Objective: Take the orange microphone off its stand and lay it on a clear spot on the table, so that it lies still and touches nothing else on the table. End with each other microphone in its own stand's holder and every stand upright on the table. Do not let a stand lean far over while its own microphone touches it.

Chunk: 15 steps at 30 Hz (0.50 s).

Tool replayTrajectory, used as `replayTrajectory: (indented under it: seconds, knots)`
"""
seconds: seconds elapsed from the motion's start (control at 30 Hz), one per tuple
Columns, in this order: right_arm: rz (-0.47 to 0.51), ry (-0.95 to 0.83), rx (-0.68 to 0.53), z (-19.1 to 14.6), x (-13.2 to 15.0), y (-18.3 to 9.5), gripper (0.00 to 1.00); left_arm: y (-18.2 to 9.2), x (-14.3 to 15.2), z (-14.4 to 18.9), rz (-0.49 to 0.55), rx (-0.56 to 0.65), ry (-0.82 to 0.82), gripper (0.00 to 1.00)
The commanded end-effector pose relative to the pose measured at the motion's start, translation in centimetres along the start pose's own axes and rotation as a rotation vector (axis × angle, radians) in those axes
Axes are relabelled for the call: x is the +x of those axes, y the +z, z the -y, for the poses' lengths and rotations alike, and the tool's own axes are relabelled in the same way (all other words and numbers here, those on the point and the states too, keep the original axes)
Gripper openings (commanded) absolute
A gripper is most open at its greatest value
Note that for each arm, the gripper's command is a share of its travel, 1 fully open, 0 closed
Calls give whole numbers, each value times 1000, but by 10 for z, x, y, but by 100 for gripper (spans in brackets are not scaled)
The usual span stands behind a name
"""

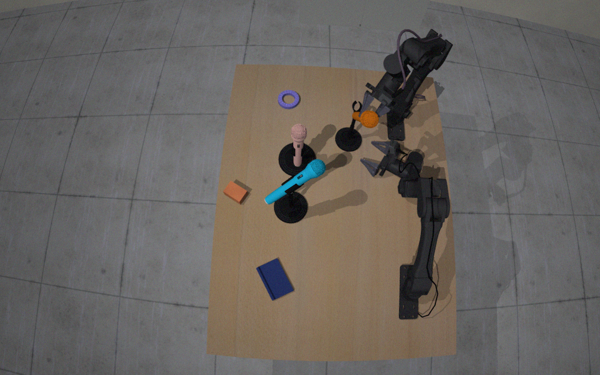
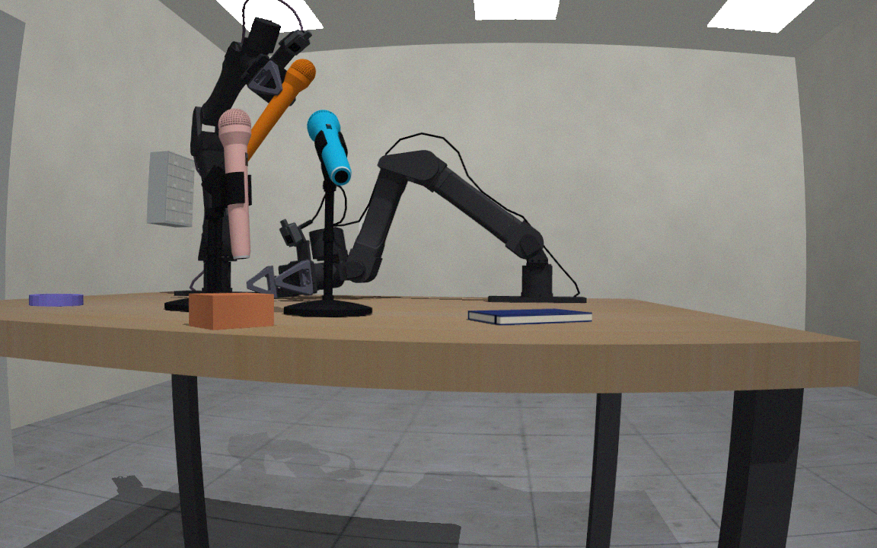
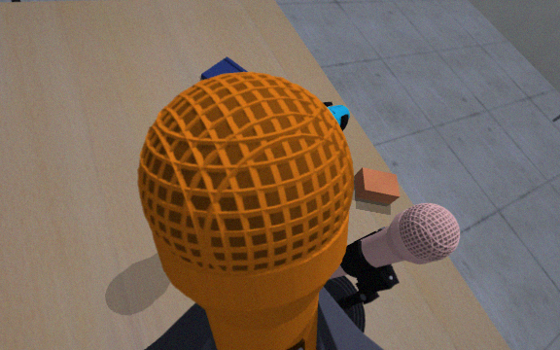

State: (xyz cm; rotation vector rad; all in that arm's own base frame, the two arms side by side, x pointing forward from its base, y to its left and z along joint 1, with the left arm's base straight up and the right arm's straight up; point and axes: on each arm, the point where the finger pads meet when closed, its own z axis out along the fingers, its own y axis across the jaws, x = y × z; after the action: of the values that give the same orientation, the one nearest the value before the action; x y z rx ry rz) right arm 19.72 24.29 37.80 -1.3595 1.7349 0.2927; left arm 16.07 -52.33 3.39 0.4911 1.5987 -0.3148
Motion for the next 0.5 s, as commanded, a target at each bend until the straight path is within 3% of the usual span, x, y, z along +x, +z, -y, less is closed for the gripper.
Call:
replayTrajectory:
  seconds: [0.0, 0.47]
  knots:
    - [121, 0, 44, 11, -31, -19, 0, -8, -21, -1, 10, -5, -7, 98]
    - [121, 0, 44, 11, -31, -19, 0, -6, -28, -3, 19, -12, -33, 98]
